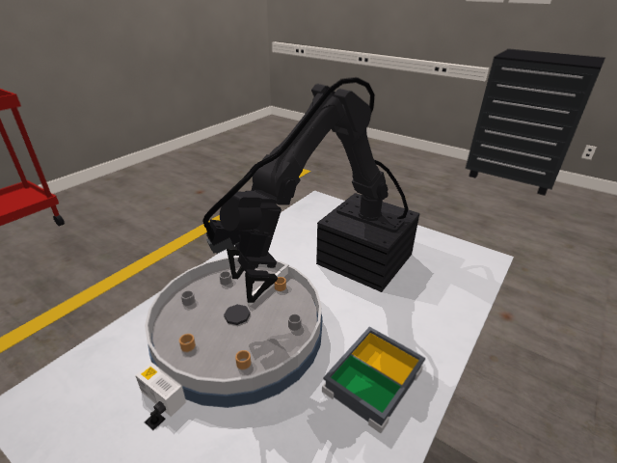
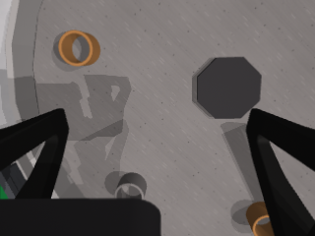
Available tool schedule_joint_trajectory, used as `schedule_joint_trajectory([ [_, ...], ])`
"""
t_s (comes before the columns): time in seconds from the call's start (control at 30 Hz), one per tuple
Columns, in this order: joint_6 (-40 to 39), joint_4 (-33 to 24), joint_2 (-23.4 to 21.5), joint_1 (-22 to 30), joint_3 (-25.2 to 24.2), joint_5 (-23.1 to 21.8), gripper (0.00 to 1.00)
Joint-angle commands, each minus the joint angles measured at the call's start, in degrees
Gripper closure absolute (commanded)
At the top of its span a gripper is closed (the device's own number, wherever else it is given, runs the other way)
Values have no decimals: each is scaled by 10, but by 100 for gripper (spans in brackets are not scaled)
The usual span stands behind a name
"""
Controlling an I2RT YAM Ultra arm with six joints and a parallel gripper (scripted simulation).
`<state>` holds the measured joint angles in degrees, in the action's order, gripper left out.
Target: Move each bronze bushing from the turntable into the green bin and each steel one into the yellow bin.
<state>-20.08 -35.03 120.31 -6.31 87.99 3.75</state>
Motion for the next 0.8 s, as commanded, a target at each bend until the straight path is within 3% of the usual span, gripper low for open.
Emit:
schedule_joint_trajectory([
  [0.0,-48,-94,-48,-19,-29,-20,0],
  [0.03,-69,-127,-65,-29,-45,-22,0],
  [0.1,-66,-133,-72,-34,-50,-26,0],
  [0.17,-99,-189,-102,-51,-79,-32,0],
  [0.33,-122,-247,-140,-74,-113,-43,0],
  [0.77,-118,-252,-150,-72,-102,-43,0],
])
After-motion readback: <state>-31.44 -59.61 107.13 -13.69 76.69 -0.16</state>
